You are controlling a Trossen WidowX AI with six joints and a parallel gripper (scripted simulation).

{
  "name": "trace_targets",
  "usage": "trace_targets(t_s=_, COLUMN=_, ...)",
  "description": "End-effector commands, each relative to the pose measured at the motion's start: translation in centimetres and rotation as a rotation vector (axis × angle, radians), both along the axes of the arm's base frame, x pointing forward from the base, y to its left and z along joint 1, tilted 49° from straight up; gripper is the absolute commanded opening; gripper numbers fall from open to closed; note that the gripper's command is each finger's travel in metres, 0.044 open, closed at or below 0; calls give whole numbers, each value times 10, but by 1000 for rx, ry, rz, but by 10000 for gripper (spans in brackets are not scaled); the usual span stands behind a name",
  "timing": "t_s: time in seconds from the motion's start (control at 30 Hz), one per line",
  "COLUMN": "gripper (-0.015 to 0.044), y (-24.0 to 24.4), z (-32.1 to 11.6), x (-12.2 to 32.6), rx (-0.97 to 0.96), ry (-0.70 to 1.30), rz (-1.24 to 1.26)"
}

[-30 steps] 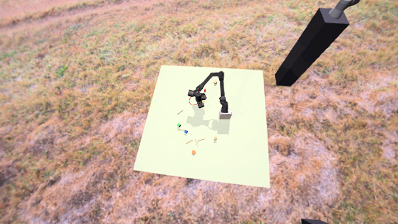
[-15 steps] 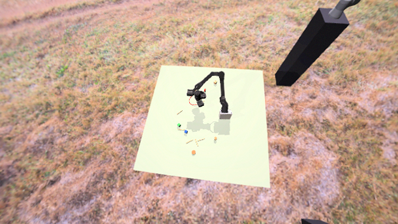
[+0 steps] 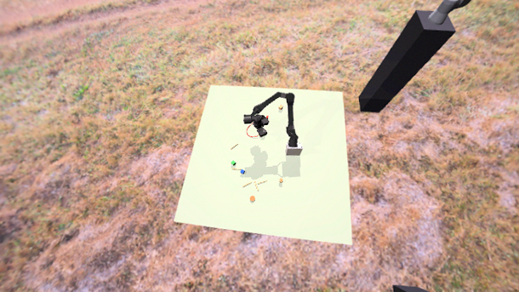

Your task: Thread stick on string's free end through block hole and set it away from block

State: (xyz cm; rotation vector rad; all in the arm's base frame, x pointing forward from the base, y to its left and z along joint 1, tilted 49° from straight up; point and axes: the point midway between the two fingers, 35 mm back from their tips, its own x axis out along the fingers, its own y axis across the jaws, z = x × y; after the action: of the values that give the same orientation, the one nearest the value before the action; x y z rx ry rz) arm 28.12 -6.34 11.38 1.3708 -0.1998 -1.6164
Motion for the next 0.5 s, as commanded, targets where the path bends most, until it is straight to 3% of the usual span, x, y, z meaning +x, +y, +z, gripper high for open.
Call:
trace_targets(t_s=0.0, gripper=122, y=-2, z=2, x=-5, rx=-34, ry=236, rz=212)
trace_targets(t_s=0.33, gripper=122, y=-9, z=9, x=-20, rx=-134, ry=949, rz=851)
trace_targets(t_s=0.47, gripper=122, y=-10, z=10, x=-24, rx=-152, ry=1082, rz=970)
